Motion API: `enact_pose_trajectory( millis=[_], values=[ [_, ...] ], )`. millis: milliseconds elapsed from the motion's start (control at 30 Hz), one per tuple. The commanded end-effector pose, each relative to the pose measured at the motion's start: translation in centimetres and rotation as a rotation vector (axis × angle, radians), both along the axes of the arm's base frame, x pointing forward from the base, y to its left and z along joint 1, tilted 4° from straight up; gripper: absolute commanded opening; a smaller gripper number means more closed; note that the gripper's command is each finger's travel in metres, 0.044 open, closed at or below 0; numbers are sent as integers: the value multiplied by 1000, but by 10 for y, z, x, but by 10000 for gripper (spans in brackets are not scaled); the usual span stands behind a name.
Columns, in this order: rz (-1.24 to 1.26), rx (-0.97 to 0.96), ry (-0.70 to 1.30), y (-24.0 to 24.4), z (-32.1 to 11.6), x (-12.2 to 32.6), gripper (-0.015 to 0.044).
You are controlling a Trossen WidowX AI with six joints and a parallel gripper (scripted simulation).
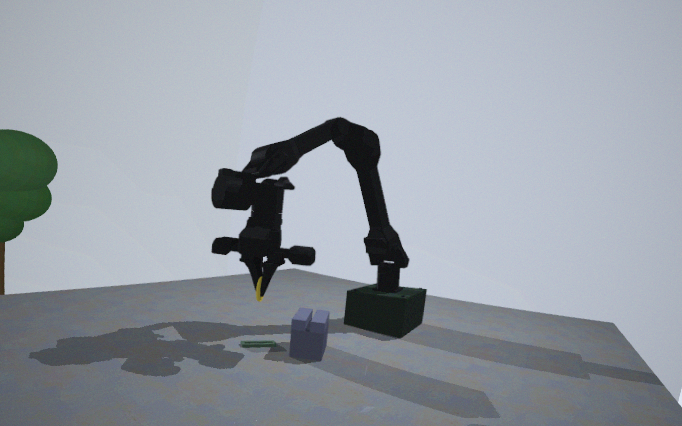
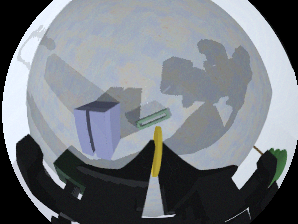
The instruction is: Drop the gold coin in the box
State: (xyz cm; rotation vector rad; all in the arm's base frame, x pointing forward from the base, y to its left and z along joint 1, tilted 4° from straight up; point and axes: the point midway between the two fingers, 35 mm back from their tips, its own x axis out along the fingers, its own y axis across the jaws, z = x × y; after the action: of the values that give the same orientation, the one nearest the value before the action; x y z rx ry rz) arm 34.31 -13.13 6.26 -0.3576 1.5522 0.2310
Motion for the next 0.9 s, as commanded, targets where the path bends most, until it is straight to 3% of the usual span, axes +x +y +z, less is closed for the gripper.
enact_pose_trajectory(
  millis=[0, 867],
  values=[
    [11, 1, -3, 5, 1, -2, 0],
    [13, 6, 0, 62, -3, -39, 0]
  ],
)
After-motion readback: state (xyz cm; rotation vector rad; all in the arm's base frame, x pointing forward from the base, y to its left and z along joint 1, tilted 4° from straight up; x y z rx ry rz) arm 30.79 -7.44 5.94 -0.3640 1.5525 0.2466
